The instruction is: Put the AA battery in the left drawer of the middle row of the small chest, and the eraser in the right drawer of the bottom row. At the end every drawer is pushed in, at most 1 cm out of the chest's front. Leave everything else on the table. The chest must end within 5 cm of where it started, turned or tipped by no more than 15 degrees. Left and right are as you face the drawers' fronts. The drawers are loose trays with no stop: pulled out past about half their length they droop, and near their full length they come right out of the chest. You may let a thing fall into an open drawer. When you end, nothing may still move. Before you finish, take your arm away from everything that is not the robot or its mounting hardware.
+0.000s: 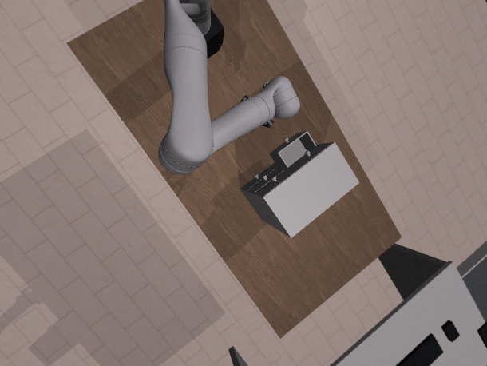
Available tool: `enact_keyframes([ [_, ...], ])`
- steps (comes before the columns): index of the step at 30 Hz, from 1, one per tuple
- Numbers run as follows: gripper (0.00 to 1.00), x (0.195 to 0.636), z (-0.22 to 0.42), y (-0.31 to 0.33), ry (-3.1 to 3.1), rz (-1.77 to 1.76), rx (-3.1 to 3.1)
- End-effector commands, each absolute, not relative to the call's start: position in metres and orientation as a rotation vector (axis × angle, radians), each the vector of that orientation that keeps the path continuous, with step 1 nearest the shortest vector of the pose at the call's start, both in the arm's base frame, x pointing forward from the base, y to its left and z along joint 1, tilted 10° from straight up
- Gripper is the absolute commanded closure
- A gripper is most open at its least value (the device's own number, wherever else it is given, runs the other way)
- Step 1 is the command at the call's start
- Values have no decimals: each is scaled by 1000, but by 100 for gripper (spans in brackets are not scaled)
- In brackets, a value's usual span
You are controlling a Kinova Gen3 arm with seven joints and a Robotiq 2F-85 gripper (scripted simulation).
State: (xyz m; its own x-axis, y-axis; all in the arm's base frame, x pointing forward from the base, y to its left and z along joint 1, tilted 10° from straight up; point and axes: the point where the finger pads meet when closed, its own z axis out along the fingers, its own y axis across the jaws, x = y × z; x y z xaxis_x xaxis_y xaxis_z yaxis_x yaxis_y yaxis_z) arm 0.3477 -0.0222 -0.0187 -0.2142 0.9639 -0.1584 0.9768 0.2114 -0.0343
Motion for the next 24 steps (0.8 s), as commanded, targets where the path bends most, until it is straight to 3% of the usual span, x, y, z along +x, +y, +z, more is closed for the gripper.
enact_keyframes([
  [1,67,348,-24,-33,2263,-186,2012],
  [24,67,347,-71,-112,1070,-86,2784],
])
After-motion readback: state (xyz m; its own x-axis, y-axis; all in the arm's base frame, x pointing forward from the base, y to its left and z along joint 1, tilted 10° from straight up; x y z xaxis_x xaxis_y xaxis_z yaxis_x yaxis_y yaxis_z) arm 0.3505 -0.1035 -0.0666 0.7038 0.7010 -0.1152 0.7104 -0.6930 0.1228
